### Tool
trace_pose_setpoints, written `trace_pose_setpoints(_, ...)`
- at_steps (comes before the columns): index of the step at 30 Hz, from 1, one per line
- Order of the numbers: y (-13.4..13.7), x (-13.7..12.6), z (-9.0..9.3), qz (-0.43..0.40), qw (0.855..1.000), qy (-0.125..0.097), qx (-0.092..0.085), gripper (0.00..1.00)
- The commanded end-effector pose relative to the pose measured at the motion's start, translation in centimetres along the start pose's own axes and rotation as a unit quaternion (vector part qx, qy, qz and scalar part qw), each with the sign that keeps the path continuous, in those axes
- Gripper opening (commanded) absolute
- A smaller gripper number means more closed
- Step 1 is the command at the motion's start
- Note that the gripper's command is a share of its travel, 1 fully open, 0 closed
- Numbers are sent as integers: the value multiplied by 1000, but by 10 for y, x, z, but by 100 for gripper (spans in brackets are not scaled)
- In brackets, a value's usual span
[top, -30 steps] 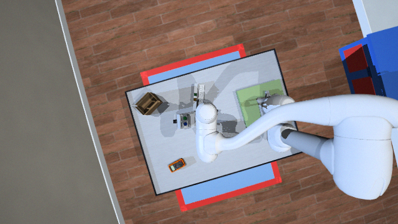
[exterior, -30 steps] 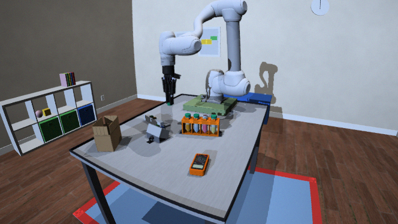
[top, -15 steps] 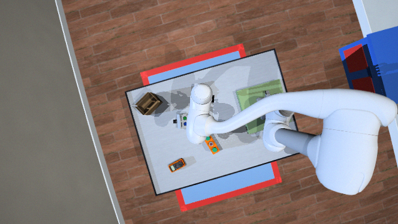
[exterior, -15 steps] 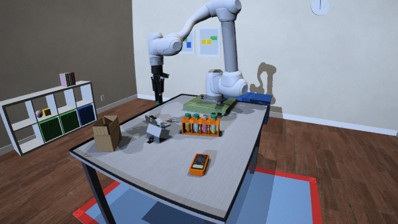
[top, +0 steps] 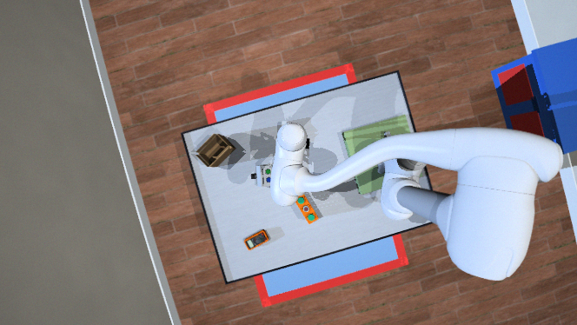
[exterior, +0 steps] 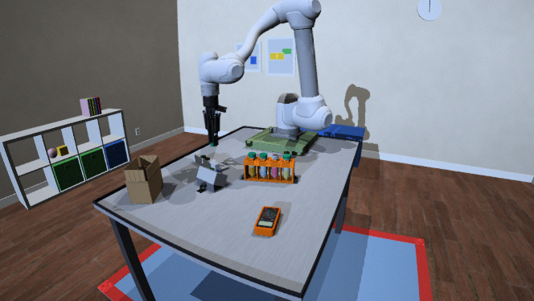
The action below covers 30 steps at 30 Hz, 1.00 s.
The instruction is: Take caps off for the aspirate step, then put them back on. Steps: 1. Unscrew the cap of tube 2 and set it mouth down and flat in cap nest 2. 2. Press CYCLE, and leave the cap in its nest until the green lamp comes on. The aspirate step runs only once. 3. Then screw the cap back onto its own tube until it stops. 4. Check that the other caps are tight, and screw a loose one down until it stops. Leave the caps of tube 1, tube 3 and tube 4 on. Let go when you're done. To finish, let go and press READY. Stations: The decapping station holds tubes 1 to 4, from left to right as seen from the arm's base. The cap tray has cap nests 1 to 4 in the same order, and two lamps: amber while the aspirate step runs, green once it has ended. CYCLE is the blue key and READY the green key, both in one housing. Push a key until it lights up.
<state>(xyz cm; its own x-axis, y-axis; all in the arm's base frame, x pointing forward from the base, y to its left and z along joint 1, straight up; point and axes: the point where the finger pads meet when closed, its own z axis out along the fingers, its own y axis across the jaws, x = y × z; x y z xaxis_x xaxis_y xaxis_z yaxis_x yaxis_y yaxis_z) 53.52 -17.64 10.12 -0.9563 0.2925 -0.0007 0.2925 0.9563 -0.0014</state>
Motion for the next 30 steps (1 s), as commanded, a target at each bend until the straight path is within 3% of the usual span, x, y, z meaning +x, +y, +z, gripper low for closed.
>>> trace_pose_setpoints(1,0,1,25,0,1000,1,-1,30)
trace_pose_setpoints(3,0,1,25,0,1000,1,-1,30)
trace_pose_setpoints(17,-1,1,92,0,1000,1,-1,30)
trace_pose_setpoints(30,-1,-1,91,0,1000,0,-1,30)
